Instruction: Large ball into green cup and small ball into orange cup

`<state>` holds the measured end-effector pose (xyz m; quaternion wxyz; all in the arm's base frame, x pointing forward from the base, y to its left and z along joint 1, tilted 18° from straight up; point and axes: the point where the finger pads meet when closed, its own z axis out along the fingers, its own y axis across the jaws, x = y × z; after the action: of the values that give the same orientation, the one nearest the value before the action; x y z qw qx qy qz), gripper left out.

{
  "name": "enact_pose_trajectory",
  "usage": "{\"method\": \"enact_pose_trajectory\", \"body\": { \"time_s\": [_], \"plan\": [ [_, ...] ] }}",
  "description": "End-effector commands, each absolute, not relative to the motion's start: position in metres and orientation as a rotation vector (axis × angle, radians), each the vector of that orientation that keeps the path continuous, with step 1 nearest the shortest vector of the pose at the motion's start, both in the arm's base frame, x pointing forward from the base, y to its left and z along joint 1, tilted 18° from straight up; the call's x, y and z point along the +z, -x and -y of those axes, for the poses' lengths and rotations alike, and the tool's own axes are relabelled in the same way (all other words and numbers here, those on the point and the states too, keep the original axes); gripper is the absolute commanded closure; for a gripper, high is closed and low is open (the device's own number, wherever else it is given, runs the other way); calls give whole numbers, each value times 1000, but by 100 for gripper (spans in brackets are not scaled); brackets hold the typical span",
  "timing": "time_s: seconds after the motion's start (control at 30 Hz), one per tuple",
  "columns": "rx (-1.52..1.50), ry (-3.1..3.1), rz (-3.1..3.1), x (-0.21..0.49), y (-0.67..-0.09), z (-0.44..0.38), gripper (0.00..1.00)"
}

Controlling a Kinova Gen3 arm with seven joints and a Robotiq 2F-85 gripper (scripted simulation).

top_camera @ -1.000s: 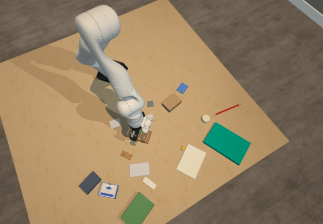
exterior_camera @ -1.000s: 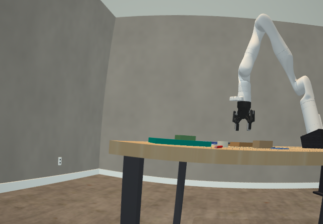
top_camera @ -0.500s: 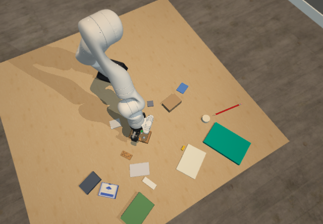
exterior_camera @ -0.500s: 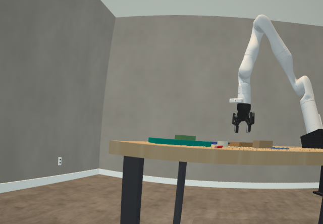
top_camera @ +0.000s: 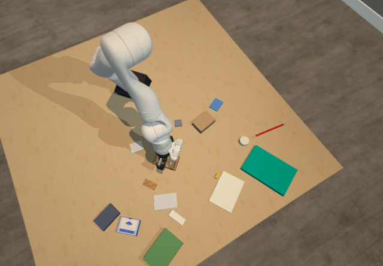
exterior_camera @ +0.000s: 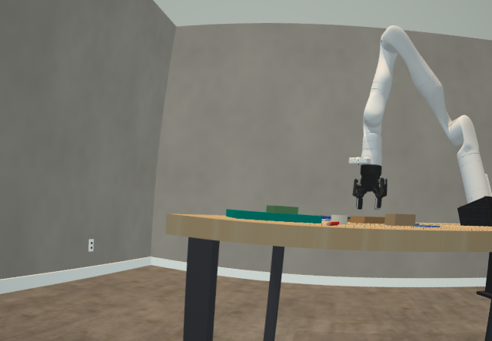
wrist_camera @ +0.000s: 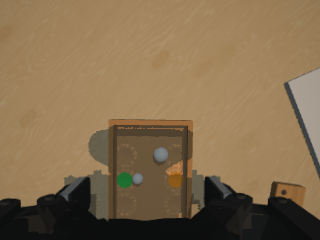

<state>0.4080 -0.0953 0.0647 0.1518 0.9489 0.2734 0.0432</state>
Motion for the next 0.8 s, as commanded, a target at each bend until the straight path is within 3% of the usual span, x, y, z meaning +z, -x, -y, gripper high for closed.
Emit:
{"method": "enact_pose_trajectory", "body": {
  "time_s": [0.0, 0.77],
  "plan": [
    [108, -2726, -772, 57, -406, 102, 8],
    [108, -2726, -772, 35, -409, 108, 8]
  ]
}}
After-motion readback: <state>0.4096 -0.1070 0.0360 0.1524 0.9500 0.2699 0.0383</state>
